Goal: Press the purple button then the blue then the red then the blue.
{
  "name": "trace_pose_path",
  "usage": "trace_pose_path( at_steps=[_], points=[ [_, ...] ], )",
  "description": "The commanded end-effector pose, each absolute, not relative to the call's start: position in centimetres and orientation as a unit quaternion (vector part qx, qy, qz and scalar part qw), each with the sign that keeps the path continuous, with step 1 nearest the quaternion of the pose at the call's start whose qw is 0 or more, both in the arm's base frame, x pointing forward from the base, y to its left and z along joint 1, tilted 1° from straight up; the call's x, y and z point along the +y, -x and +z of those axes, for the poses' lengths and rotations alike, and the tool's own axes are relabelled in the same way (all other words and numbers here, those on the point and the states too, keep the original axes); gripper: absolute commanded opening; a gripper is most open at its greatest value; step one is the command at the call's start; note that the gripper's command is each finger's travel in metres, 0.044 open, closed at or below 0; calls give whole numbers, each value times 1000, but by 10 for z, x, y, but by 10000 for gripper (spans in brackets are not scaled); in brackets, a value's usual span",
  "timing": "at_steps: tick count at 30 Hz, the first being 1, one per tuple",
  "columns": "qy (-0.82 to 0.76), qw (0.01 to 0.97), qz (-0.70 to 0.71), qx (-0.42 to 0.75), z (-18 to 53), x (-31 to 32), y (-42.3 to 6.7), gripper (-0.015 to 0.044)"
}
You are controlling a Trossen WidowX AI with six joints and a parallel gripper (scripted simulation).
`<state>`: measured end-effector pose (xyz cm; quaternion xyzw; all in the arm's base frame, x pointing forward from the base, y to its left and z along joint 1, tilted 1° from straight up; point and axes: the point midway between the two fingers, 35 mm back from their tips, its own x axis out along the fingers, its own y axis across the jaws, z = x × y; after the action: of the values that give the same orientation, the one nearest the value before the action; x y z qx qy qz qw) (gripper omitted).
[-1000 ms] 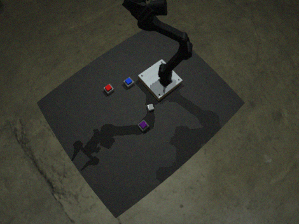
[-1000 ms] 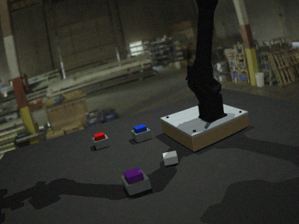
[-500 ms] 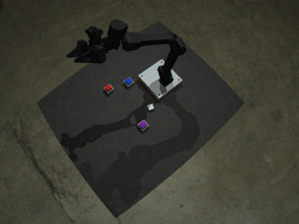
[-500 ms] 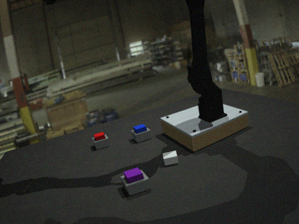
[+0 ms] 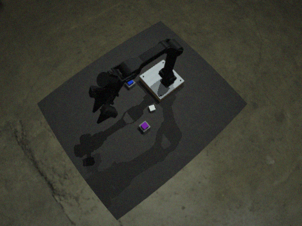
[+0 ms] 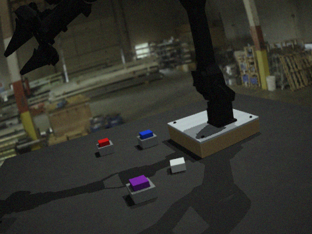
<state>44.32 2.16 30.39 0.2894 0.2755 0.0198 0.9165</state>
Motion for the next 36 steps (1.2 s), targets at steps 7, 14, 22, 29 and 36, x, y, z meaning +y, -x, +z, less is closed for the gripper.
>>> trace_pose_path(
  at_steps=[7,14,22,29,36],
  points=[
    [-137,809,20,572,167,111,-353,400],
    [-4,716,20,698,124,131,-278,400],
    [-3,715,20,699,122,131,-278,374],
    [-3,715,20,699,62,133,-279,190],
    [-3,715,20,699,62,133,-279,20]
  ],
)
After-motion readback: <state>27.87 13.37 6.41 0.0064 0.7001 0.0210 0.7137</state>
